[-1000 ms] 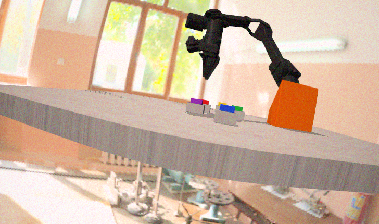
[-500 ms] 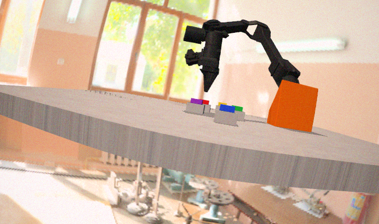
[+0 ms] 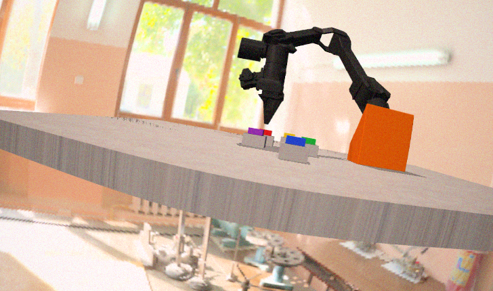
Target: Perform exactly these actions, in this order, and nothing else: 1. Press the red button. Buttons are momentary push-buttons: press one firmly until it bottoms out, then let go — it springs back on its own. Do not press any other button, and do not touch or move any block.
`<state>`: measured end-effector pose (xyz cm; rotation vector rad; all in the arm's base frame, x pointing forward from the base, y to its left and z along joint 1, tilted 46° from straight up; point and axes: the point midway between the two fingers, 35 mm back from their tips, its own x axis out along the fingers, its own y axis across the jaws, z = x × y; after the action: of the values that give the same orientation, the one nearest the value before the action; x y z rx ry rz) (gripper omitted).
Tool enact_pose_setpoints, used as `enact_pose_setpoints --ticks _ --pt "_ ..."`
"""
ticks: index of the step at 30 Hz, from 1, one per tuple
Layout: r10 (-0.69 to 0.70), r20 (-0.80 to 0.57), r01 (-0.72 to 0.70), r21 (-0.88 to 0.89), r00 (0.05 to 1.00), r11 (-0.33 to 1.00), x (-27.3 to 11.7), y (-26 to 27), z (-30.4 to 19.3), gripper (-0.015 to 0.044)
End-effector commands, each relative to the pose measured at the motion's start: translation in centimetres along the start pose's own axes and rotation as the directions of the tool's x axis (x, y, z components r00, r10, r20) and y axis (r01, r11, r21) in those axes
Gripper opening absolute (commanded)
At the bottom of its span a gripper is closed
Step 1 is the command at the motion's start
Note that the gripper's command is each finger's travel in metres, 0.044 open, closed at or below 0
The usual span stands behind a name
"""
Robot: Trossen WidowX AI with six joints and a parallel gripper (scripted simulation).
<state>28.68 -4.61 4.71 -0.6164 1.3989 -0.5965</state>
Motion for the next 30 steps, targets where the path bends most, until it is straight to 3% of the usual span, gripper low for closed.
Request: enact_pose_setpoints --ticks 1,30 --pt "-0.004 -0.003 0.004 -0.006 1.000 1.000 0.7 0.0 -0.1 0.0020" --pt "-0.002 -0.001 0.002 -0.001 1.000 1.000 1.9 0.0 -0.1 0.0020"
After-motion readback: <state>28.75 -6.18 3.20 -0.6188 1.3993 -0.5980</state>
